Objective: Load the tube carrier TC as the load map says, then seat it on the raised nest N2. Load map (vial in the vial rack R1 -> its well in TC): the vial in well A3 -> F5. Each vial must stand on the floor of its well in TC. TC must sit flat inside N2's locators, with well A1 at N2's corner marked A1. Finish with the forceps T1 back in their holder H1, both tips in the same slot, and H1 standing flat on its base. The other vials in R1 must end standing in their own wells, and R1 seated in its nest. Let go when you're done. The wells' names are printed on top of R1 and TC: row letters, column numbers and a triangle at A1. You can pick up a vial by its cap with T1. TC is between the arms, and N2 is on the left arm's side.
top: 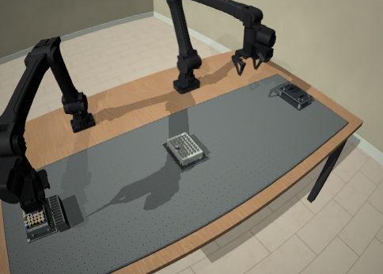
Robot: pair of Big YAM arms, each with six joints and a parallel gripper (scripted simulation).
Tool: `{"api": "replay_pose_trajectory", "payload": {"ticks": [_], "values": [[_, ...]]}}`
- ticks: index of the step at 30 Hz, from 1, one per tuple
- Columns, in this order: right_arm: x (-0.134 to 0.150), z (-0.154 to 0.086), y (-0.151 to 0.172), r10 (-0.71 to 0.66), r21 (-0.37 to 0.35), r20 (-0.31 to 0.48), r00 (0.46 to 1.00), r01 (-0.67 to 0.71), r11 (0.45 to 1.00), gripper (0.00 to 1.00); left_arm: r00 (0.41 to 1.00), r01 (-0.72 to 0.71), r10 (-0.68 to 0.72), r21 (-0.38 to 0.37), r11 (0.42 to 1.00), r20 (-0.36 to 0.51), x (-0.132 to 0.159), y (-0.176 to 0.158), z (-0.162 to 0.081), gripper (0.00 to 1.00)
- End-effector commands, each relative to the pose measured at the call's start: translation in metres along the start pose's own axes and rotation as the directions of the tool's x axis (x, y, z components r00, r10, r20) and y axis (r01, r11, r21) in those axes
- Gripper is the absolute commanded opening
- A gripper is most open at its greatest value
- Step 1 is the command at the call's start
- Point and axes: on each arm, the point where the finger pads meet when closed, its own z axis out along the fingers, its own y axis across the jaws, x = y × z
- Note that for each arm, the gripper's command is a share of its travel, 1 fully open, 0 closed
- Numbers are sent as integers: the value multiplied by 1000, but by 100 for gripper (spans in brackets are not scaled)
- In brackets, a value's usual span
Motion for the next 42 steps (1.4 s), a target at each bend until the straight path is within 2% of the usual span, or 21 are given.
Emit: {"api": "replay_pose_trajectory", "payload": {"ticks": [1,42], "values": [[-20,-10,0,-10,10,24,1000,9,1000,7,999,-15,15,-6,1000,31,-8,0,-14,100],[-25,-10,0,-5,14,43,999,4,1000,7,999,-15,15,-6,1000,31,-8,0,-14,100]]}}
